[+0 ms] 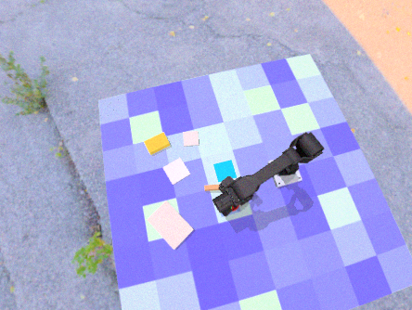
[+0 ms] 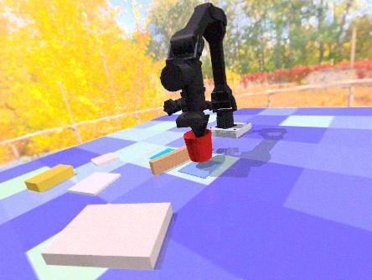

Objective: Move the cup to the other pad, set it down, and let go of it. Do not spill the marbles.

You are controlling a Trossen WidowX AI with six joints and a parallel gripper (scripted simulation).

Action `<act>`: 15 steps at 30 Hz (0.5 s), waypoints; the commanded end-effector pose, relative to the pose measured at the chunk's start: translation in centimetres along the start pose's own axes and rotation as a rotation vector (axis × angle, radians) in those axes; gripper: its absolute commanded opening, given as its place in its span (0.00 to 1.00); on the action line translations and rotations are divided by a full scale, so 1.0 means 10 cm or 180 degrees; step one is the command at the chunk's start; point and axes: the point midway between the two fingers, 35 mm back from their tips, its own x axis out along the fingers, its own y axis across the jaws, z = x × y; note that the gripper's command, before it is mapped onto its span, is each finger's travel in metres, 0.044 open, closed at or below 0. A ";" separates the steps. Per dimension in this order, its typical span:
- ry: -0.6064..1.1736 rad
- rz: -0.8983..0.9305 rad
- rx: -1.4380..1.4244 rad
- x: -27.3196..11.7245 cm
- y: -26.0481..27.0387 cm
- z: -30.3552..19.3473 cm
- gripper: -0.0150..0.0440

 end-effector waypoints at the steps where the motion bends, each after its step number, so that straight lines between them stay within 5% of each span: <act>1: -0.0001 0.0048 -0.0003 -0.20 0.02 0.00 0.25; 15: 0.0002 0.0047 0.0000 -0.39 -0.04 0.01 0.25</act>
